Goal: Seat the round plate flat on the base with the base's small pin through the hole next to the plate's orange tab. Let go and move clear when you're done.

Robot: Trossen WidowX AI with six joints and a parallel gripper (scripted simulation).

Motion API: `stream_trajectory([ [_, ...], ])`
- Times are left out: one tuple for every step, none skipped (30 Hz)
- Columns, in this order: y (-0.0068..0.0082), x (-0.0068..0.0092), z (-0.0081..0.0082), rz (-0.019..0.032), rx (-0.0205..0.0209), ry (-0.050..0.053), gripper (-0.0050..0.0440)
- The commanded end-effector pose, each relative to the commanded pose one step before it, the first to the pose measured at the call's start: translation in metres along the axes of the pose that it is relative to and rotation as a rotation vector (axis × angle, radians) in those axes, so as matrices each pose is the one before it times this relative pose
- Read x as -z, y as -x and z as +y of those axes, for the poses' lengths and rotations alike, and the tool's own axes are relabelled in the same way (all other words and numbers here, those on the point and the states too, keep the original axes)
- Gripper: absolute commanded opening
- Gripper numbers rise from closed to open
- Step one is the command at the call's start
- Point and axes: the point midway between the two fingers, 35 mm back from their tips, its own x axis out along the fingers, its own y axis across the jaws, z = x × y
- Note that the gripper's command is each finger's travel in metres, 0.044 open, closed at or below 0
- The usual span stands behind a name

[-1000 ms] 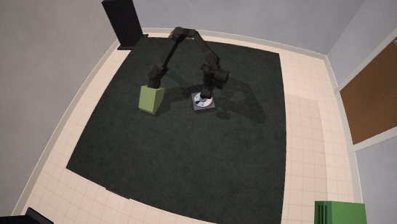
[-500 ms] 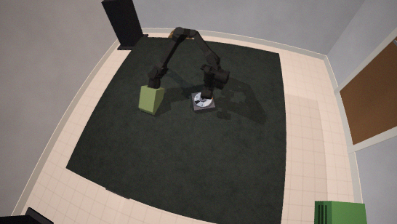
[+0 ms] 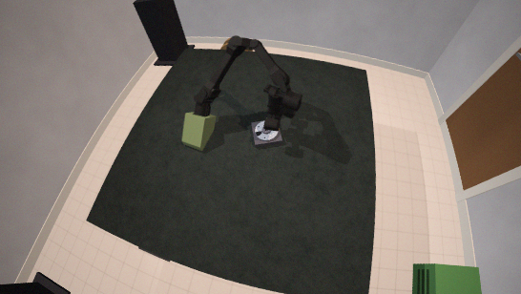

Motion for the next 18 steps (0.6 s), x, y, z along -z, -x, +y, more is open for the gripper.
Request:
stream_trajectory([
  [0.00478, -0.00587, 0.00036, -0.01437, 0.00667, 0.0137, -0.0050],
  [0.00005, -0.00024, -0.00018, -0.00006, 0.00008, 0.0001, -0.0050],
  [0.00004, -0.00022, -0.00017, 0.00007, 0.00003, 0.0001, -0.0050],
  [0.00000, -0.00021, -0.00014, 0.00011, -0.00004, 0.0000, -0.0050],
  [0.00000, 0.00000, 0.00000, 0.00000, 0.00000, 0.0000, -0.0050],
  [0.00000, 0.00000, 0.00000, 0.00000, 0.00000, 0.0000, -0.0050],
  [0.00107, -0.00064, 0.00127, -0.00367, 0.00092, 0.0039, -0.0050],
  [-0.00024, -0.00007, -0.00045, 0.00085, -0.00024, -0.0008, -0.0050],
  [-0.00020, -0.00014, -0.00044, 0.00070, -0.00019, -0.0007, -0.0050],
  [-0.00018, -0.00018, -0.00045, 0.00056, -0.00020, -0.0006, -0.0050],
  [-0.00019, -0.00019, -0.00047, 0.00047, -0.00019, -0.0007, -0.0050],
  [-0.00026, -0.00021, -0.00048, 0.00035, -0.00012, -0.0008, -0.0050],
  [-0.00029, -0.00027, -0.00021, 0.00001, 0.00000, -0.0002, -0.0050],
  [-0.00001, -0.00016, -0.00011, 0.00009, 0.00001, 0.0004, -0.0050],
  [-0.00002, -0.00018, -0.00016, 0.00017, -0.00001, 0.0004, -0.0050],
  [0.00009, -0.00014, -0.00021, 0.00016, 0.00002, 0.0001, -0.0050],
  [0.00005, -0.00017, -0.00022, 0.00008, 0.00003, -0.0002, -0.0050],
  [0.00002, -0.00018, -0.00021, 0.00003, 0.00003, -0.0004, -0.0050],
])
